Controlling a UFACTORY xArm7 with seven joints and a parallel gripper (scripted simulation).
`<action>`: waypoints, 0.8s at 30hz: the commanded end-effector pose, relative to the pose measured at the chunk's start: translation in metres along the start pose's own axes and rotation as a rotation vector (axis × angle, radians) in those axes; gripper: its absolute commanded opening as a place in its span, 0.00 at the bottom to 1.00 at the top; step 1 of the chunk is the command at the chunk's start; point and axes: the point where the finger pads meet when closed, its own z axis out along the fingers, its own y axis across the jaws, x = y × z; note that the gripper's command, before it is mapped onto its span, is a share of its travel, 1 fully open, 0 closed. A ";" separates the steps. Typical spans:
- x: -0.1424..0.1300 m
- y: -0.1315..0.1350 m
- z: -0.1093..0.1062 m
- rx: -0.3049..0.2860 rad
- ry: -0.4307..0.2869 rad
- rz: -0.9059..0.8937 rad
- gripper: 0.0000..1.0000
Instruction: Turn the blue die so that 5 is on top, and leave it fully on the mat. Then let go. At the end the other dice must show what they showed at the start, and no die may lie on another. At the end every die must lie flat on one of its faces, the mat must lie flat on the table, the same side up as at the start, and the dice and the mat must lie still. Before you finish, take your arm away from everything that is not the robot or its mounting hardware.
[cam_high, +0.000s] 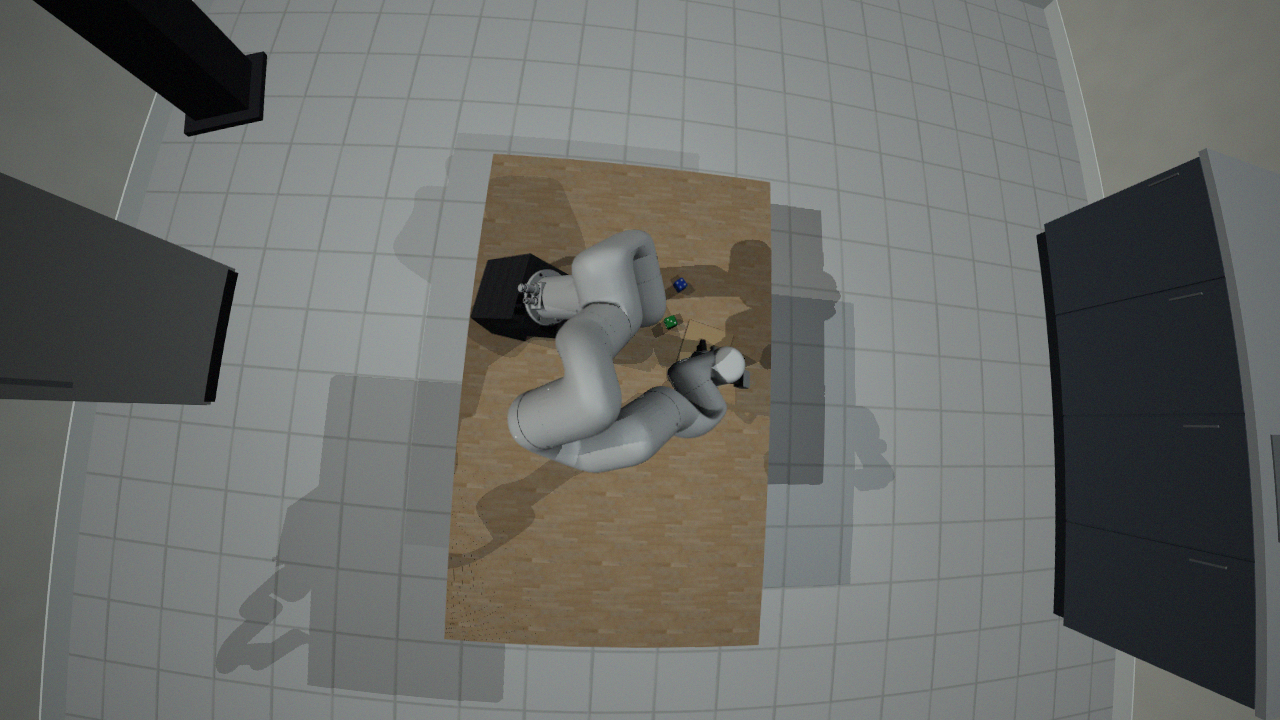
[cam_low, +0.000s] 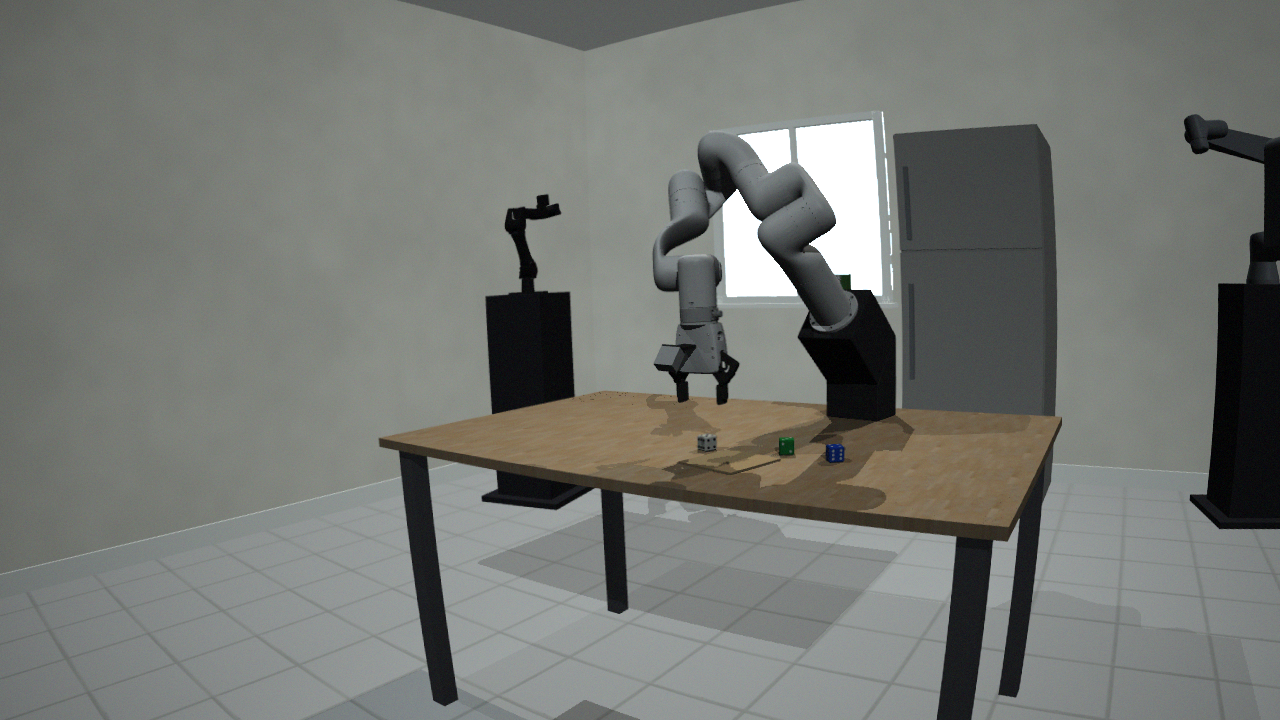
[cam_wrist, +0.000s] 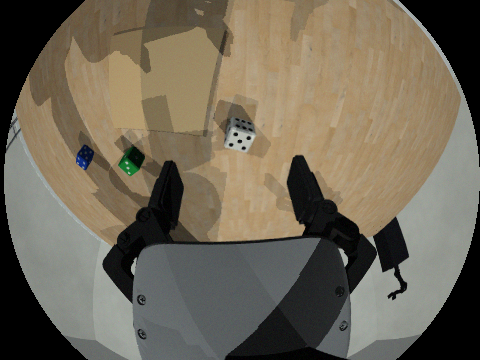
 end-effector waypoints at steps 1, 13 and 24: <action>0.007 0.001 0.033 -0.006 0.013 0.005 1.00; 0.007 0.001 0.052 -0.006 0.013 0.005 1.00; 0.007 0.001 0.052 -0.006 0.013 0.005 1.00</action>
